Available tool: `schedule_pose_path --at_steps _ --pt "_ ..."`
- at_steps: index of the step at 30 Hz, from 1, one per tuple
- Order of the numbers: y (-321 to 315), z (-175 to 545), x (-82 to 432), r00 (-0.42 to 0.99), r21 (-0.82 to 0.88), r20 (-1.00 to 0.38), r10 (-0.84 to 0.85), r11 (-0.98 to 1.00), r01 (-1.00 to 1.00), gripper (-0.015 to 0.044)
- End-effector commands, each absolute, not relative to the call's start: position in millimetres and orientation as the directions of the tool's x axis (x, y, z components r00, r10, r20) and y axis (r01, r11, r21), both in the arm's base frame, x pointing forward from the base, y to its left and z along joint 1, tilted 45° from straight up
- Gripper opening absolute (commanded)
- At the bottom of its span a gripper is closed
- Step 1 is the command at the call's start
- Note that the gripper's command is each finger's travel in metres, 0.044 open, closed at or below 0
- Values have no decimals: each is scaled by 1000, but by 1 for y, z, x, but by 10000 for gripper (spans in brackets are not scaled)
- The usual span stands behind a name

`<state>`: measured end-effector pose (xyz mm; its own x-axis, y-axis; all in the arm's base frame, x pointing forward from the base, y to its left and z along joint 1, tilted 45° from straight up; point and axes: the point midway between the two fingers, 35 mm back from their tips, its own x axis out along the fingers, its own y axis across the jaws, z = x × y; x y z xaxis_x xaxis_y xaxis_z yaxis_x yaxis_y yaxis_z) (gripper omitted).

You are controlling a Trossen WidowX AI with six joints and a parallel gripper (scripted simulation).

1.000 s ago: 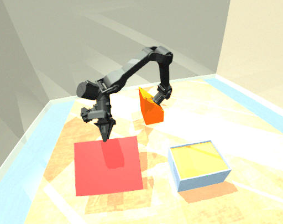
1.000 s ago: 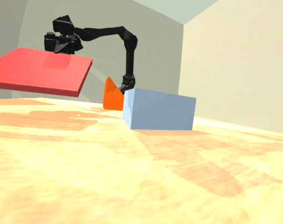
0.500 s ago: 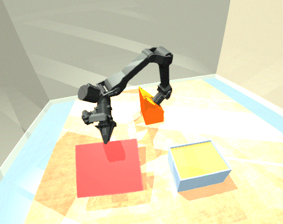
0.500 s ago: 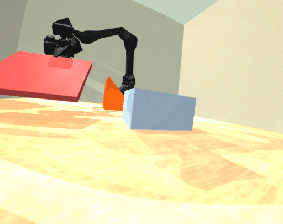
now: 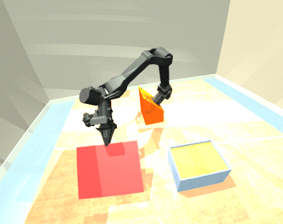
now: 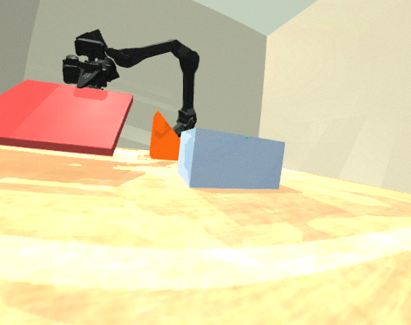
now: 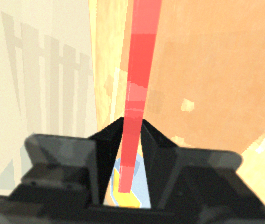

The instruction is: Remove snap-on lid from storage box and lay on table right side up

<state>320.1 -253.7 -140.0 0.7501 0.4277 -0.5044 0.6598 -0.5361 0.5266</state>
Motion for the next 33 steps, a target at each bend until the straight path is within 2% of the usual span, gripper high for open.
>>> schedule_pose_path --at_steps 1,33 --pt "-253 -141 320 755 528 -499 425 -541 654 0" --pt "-235 -160 319 755 528 -499 426 -541 654 0"
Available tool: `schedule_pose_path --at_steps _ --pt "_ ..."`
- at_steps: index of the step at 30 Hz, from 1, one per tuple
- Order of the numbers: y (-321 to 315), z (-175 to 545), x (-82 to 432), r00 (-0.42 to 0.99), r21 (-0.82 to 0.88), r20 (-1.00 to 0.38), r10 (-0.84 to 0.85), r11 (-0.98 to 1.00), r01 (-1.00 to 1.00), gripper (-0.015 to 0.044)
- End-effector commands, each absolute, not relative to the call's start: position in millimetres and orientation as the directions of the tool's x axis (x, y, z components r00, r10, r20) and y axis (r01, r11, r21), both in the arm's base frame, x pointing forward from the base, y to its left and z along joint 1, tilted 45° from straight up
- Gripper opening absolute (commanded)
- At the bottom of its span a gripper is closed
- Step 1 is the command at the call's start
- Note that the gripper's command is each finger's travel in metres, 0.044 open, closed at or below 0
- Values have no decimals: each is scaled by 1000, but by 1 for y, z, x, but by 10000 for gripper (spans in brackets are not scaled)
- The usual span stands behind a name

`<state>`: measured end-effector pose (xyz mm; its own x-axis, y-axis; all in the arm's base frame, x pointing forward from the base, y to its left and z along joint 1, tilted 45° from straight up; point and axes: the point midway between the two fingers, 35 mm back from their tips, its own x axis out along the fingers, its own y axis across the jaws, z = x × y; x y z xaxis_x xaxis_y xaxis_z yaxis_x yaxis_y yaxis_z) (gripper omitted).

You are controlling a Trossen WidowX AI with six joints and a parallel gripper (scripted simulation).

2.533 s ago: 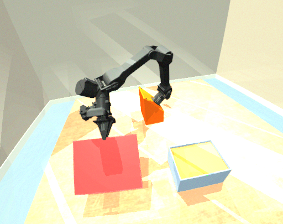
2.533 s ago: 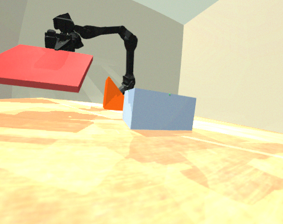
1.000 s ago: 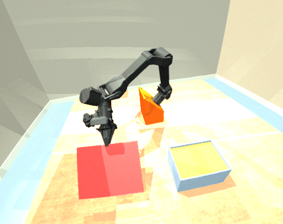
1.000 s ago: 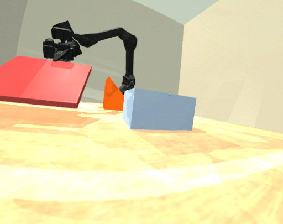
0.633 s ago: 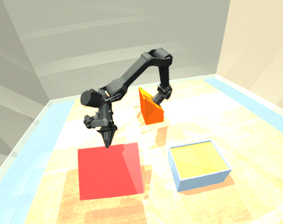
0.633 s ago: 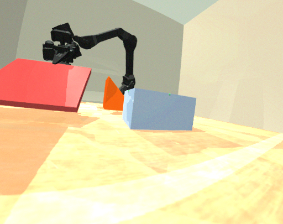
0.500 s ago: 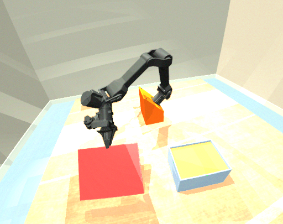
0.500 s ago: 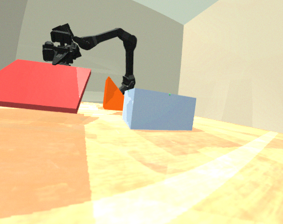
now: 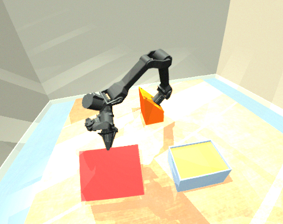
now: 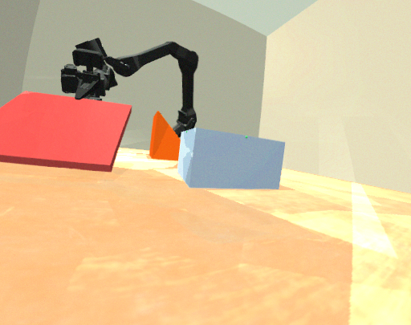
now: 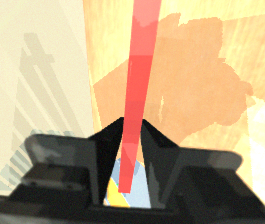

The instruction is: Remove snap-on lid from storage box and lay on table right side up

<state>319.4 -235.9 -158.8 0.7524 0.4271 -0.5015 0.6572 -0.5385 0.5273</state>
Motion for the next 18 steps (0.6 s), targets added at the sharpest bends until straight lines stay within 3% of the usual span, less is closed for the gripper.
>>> schedule_pose_path --at_steps 1,18 --pt "-234 -161 319 755 528 -499 426 -542 654 0" --pt "-225 -170 319 755 528 -498 426 -542 654 0"
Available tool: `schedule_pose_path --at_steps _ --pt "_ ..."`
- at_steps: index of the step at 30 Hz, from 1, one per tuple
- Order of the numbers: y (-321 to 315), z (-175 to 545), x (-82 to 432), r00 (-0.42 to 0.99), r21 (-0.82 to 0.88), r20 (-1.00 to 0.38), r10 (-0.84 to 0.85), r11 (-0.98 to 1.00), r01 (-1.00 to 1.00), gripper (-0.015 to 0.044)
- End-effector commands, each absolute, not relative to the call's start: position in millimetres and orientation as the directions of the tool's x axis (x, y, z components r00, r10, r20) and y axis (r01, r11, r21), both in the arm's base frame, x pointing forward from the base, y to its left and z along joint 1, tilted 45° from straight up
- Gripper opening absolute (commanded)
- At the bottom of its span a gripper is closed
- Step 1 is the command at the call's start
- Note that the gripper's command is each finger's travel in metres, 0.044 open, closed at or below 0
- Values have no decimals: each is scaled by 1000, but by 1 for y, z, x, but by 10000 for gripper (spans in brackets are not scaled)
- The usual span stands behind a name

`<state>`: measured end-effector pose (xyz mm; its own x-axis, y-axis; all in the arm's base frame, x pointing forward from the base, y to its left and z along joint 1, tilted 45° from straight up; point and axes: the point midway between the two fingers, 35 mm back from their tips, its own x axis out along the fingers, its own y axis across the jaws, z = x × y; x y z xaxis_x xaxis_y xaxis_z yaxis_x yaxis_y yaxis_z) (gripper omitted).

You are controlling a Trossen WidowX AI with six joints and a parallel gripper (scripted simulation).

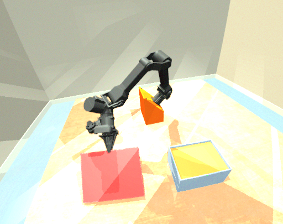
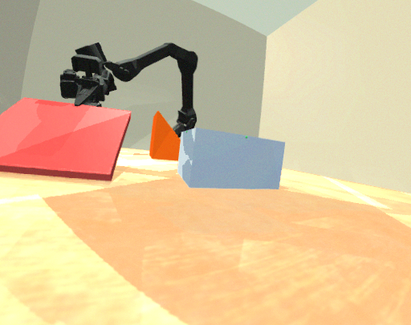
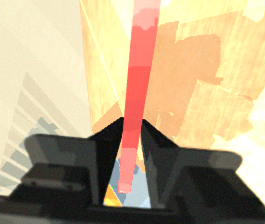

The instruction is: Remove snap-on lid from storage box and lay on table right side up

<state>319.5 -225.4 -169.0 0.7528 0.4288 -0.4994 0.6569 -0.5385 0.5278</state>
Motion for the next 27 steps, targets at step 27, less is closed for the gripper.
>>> schedule_pose_path --at_steps 27 --pt "-209 -186 319 755 528 -498 426 -542 654 0"
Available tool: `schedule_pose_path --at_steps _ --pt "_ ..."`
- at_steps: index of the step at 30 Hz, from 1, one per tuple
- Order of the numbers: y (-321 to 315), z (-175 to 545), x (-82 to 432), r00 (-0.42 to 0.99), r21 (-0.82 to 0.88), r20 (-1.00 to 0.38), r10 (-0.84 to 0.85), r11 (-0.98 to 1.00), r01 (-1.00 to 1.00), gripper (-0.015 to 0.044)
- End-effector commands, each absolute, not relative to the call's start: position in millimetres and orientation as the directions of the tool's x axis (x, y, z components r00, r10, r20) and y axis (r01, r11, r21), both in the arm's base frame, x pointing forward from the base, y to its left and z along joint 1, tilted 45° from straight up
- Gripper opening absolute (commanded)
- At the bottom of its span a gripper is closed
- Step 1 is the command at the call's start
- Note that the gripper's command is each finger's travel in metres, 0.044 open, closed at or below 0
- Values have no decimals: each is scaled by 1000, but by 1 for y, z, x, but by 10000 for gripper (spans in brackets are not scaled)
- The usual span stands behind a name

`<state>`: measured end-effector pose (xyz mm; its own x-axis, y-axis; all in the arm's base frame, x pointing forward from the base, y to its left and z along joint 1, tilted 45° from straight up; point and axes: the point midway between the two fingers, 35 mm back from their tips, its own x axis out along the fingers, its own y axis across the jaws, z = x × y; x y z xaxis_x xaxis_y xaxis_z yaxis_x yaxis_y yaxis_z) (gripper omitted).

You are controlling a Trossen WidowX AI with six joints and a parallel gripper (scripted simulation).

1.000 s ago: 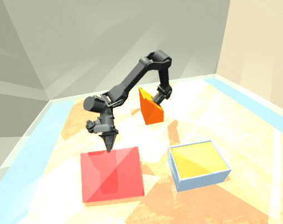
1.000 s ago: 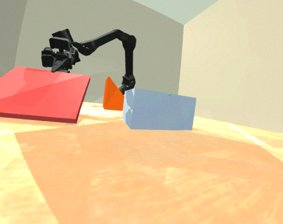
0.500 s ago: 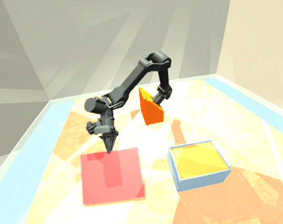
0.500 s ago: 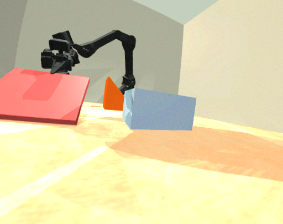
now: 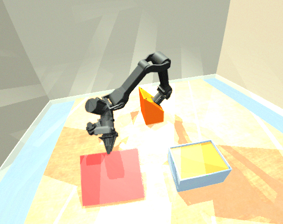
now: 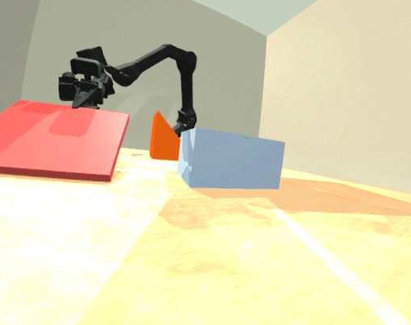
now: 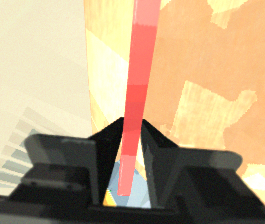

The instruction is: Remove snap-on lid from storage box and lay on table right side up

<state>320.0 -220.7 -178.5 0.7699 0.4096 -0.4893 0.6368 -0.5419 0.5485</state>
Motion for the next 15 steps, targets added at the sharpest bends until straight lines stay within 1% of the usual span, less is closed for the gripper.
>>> schedule_pose_path --at_steps 1,15 --pt "-209 -187 319 755 528 -497 426 -542 654 0" --pt "-201 -195 319 756 528 -497 427 -542 654 0"
